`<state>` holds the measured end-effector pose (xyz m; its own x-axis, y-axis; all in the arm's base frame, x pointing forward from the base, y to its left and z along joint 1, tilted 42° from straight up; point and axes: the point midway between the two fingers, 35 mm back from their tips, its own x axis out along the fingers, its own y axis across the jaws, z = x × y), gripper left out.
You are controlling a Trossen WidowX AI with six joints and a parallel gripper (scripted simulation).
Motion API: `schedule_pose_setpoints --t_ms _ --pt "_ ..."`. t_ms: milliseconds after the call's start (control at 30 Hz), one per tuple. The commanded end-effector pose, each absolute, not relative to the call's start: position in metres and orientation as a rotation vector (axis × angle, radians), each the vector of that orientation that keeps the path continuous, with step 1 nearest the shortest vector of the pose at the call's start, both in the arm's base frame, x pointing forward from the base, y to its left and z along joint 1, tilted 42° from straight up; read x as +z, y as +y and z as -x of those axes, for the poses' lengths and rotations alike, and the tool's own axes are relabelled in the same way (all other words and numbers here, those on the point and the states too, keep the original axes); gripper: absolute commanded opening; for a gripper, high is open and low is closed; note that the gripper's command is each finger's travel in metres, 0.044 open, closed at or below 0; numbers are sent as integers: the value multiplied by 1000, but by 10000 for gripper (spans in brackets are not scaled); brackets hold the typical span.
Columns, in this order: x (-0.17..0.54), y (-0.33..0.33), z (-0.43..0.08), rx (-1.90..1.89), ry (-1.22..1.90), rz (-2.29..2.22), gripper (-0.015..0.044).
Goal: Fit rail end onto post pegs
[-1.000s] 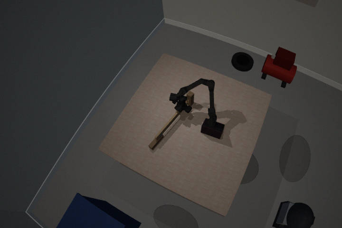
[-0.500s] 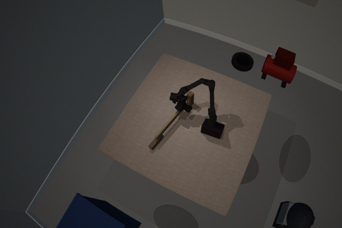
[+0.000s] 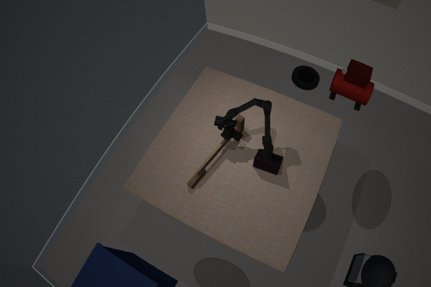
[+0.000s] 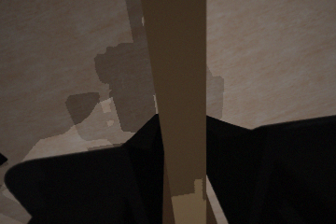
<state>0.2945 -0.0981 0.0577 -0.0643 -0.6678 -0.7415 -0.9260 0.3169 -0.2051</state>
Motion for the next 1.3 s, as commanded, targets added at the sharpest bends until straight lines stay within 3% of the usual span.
schedule_pose_setpoints --t_ms 0,1267 --pt "60 -99 -295 418 1800 1431 0" --pt "68 -107 -291 417 1800 1431 0"
